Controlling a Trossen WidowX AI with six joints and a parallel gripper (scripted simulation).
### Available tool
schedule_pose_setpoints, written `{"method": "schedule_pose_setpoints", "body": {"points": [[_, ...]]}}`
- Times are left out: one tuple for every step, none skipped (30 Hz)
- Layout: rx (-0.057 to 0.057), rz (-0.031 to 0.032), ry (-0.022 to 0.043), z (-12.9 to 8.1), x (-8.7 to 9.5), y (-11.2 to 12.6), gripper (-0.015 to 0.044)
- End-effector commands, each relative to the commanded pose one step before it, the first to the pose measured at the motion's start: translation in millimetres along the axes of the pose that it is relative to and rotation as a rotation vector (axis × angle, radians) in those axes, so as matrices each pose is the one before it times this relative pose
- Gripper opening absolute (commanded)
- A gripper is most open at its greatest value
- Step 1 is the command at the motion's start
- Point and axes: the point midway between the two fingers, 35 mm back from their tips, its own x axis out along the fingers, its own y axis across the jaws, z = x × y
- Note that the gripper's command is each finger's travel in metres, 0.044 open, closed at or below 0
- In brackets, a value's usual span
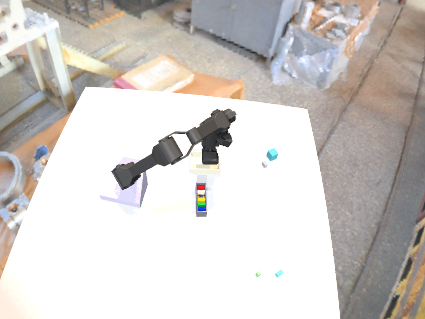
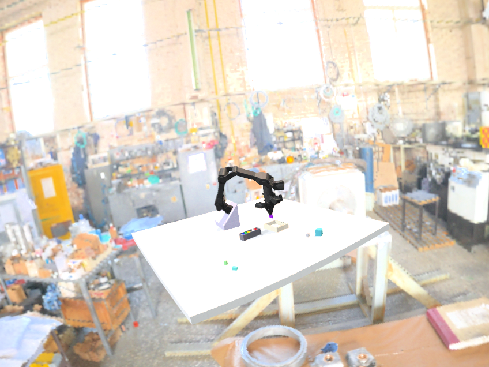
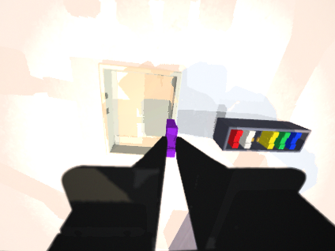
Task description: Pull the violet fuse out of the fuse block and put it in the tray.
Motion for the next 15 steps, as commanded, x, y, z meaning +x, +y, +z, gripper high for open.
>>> {"method": "schedule_pose_setpoints", "body": {"points": [[0.0018, -0.00216, 0.00498, -3.5, 3.17, 30.08, 0.0], [0.0004, -0.00081, 0.00024, -0.7, 0.65, 4.61, 0.0], [0.0002, -0.00051, 0.00014, -0.45, 0.4, 2.76, 0.0], [0.0001, -0.00018, 0.00005, -0.16, 0.14, 0.92, 0.0], [0.0, 0.0, 0.0, 0.0, 0.0, 0.0, 0.0], [0.0, 0.0, 0.0, 0.0, 0.0, 0.0, 0.0], [0.0, 0.0, 0.0, 0.0, 0.0, 0.0, 0.0], [0.0, 0.0, 0.0, 0.0, 0.0, 0.0, 0.0], [0.0, 0.0, 0.0, 0.0, 0.0, 0.0, 0.0], [0.0, 0.0, -0.00001, 0.02, 0.27, 0.0, 0.0], [0.0, 0.0, -0.00002, 0.05, 0.8, 0.01, 0.0], [0.0, -0.00001, -0.00002, 0.08, 1.33, 0.02, 0.0], [0.0, -0.00001, -0.00003, 0.09, 1.64, 0.02, 0.0], [0.0, -0.00002, -0.00003, 0.08, 1.64, 0.02, 0.0], [0.0, -0.00002, -0.00002, 0.07, 1.64, 0.01, 0.0]]}}
